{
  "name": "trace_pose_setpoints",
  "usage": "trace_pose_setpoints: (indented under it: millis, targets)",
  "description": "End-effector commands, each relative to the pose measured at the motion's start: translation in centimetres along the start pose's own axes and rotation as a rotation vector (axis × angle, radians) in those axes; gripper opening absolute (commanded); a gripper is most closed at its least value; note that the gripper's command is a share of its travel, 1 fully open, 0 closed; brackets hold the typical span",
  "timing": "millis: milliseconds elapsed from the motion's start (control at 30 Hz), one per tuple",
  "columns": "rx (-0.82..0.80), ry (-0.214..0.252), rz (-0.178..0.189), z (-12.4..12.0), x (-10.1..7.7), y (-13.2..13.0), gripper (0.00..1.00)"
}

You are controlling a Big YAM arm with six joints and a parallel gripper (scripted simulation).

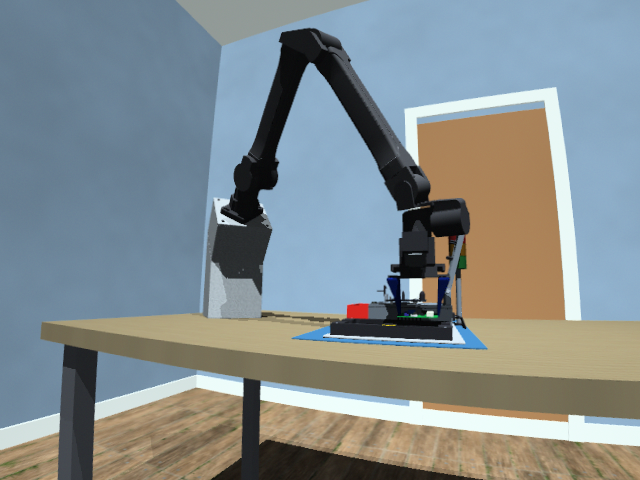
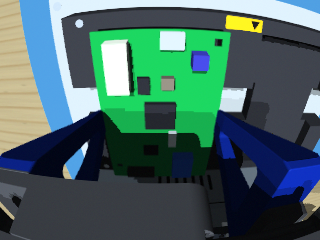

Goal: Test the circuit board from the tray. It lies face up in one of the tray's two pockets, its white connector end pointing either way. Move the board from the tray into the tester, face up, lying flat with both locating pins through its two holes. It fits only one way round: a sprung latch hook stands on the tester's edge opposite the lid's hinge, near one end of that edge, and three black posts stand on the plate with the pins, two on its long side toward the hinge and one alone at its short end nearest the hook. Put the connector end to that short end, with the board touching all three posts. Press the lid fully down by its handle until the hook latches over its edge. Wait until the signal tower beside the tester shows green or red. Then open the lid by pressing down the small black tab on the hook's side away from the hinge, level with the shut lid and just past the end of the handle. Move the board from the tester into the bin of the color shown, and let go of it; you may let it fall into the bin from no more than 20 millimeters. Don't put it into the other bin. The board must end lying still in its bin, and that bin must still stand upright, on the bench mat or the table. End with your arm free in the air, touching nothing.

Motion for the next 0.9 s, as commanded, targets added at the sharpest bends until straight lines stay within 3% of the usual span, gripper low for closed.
trace_pose_setpoints:
  millis: [0, 167, 267, 400, 600, 867]
  targets:
    - [0.0, -0.004, 0.026, -0.2, -2.1, 1.1, 0.72]
    - [-0.001, -0.005, 0.028, -0.2, -2.3, 1.2, 0.72]
    - [-0.005, 0.0, 0.013, -0.5, -1.5, 0.7, 0.72]
    - [-0.003, -0.002, 0.021, -0.4, -2.1, 0.9, 0.72]
    - [0.002, -0.003, 0.024, -0.3, -3.6, 0.9, 0.72]
    - [0.003, -0.003, 0.026, -0.2, -7.3, 0.9, 0.72]
Point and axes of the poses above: the point where the finger pads meet when closed, its own x axis out along the fingers, its own y axis across the jaws, z = x × y, the point moved 2 cm from there along -x, back along the fingers
